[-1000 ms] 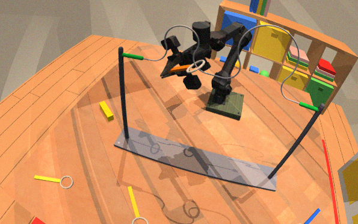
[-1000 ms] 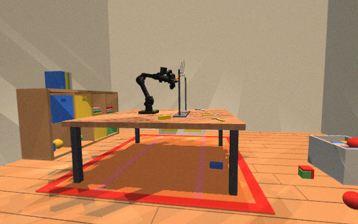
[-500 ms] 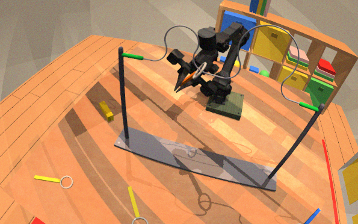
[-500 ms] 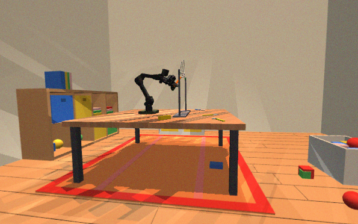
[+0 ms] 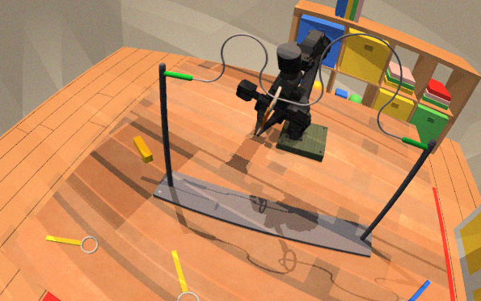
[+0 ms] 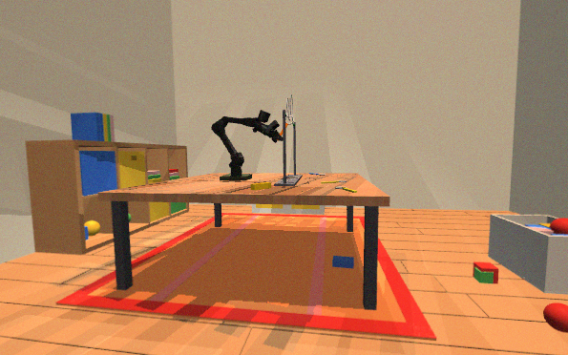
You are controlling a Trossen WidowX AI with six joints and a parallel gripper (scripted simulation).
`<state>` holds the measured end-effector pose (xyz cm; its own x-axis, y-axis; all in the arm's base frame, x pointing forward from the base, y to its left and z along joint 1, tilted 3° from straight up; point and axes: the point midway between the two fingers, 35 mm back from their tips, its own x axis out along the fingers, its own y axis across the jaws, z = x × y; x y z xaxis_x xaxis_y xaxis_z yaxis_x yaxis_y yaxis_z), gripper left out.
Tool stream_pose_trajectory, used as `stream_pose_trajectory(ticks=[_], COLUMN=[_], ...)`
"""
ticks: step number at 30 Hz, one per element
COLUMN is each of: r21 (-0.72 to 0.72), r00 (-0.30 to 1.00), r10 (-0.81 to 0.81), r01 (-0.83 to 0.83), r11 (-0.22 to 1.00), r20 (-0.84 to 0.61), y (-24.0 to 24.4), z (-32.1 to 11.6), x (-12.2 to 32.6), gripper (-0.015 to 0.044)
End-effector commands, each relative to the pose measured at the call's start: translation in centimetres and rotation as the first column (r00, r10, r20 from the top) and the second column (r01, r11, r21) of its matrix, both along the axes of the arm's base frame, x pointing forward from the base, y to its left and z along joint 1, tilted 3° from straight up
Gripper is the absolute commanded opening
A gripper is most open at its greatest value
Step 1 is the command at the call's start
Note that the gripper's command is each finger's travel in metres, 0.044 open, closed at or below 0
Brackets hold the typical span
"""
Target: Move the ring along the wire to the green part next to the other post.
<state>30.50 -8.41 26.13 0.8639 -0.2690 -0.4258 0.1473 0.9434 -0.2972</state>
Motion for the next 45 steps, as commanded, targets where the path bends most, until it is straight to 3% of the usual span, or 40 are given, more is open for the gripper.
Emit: stream_pose_trajectory(ticks=[1,34,45], r21=[0.070,0.248,0.373], r00=[1.000,1.000,1.000], r10=[-0.003,0.001,0.003], r01=[0.002,-0.006,-0.011], r11=[0.998,0.969,0.928], r20=[0.009,0.017,0.023], y=[1.2,6.4,8.9], z=[0.0,-0.4,-0.3], x=[0.0,0.2,0.3], gripper=[-0.0150,-0.0150,-0.0150])
